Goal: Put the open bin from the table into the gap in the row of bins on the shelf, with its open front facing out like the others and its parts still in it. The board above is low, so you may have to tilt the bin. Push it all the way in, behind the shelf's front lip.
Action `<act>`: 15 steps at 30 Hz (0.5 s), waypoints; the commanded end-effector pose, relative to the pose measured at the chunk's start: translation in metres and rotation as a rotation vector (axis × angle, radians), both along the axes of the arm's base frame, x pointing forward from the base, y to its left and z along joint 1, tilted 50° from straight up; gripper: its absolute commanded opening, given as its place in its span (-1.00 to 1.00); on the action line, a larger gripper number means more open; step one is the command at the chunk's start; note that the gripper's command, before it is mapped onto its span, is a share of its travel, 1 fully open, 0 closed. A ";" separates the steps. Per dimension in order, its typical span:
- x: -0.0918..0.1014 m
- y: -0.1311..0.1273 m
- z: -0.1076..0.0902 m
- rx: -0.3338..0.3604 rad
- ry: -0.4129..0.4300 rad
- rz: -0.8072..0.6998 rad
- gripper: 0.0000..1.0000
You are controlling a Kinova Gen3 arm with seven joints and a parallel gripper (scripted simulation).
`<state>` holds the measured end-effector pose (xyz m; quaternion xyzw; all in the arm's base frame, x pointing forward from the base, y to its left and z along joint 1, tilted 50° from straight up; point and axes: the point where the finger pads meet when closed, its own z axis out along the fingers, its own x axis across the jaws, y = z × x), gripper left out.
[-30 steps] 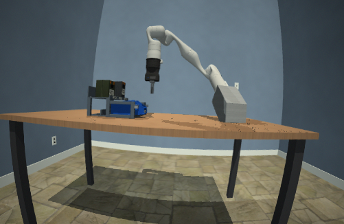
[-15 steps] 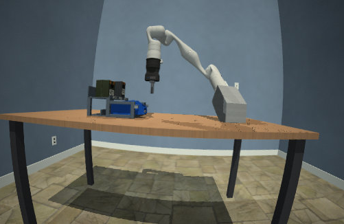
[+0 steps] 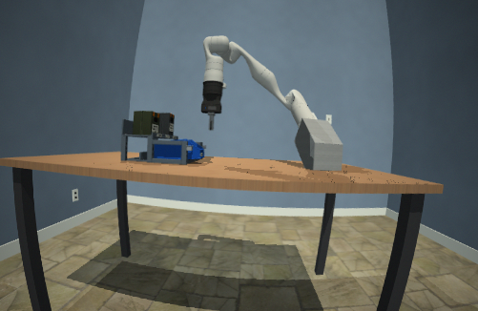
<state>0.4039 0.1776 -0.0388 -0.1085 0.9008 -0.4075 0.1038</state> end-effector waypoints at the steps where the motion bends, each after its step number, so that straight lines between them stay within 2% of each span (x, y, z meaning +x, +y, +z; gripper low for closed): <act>1: 0.000 -0.001 -0.001 0.000 0.000 0.000 -1.00; 15: 0.007 -0.017 -0.015 0.000 0.000 -0.001 -1.00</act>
